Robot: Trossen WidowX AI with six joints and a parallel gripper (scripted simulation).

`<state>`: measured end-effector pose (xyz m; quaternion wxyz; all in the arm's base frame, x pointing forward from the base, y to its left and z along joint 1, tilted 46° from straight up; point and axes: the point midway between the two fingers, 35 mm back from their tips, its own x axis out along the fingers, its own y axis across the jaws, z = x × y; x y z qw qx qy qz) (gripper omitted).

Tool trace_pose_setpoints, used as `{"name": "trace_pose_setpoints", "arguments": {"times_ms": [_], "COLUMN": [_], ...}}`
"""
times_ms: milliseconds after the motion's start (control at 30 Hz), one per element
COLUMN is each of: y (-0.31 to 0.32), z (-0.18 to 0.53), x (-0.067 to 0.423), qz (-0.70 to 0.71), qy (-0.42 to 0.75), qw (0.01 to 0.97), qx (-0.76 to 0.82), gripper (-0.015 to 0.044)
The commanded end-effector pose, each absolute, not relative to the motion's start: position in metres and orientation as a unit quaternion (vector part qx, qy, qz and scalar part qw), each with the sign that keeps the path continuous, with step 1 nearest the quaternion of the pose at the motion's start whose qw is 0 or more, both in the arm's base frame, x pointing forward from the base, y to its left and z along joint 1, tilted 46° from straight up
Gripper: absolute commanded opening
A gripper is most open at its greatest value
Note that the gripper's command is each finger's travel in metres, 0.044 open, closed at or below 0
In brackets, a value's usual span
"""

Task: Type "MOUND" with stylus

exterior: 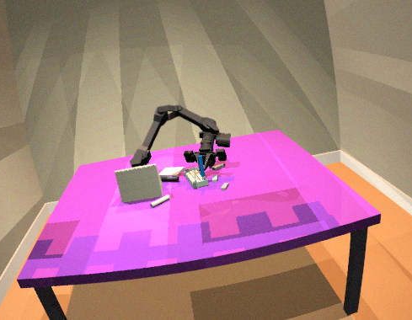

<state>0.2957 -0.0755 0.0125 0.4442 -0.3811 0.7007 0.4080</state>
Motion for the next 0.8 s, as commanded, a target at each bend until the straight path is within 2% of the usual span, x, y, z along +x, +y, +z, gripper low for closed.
{"name": "trace_pose_setpoints", "arguments": {"times_ms": [0,767], "y": [-0.074,-0.089], "z": [0.011,0.026], "x": [0.296,0.294], "qz": [0.407,0.407], "qy": [0.7,0.701], "qw": [0.447,0.447], "qx": [-0.379,-0.379], "gripper": [0.0081,0.0081]}}
